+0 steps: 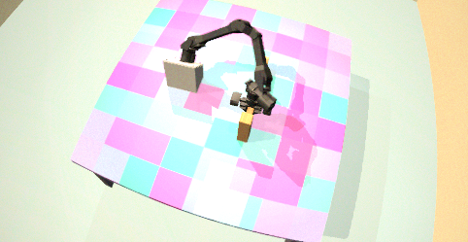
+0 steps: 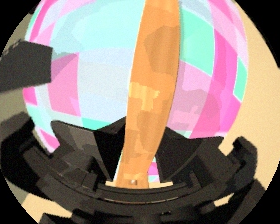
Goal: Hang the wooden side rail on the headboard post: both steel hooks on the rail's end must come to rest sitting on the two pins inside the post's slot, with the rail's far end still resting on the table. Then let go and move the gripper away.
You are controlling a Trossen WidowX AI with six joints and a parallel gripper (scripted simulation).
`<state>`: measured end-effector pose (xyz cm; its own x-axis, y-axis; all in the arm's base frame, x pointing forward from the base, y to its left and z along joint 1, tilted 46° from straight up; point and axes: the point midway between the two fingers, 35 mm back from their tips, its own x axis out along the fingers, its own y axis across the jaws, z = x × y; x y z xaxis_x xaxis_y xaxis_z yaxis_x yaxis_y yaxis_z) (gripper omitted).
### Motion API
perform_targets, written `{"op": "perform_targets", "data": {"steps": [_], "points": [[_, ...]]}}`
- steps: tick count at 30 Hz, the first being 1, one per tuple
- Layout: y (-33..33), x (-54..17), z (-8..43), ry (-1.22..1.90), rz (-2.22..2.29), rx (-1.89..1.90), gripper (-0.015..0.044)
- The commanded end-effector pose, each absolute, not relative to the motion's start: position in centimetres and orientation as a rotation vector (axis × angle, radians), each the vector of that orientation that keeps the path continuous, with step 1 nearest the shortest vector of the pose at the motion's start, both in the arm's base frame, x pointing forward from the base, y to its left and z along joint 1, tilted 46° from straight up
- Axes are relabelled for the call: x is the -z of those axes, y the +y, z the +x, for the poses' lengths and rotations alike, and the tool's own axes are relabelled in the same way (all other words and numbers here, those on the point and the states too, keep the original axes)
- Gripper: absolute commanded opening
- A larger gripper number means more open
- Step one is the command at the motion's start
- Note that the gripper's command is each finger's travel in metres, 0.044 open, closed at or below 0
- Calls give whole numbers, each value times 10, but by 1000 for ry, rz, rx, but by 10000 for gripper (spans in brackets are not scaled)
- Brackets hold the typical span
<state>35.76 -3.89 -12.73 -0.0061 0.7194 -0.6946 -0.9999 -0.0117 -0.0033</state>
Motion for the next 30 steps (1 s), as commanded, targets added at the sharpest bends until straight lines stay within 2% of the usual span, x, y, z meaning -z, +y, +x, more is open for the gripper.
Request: {"op": "perform_targets", "data": {"steps": [1,30], "points": [[-43,128,359,595,-612,-1487,0],[-46,130,359,595,-613,-1487,0]]}}
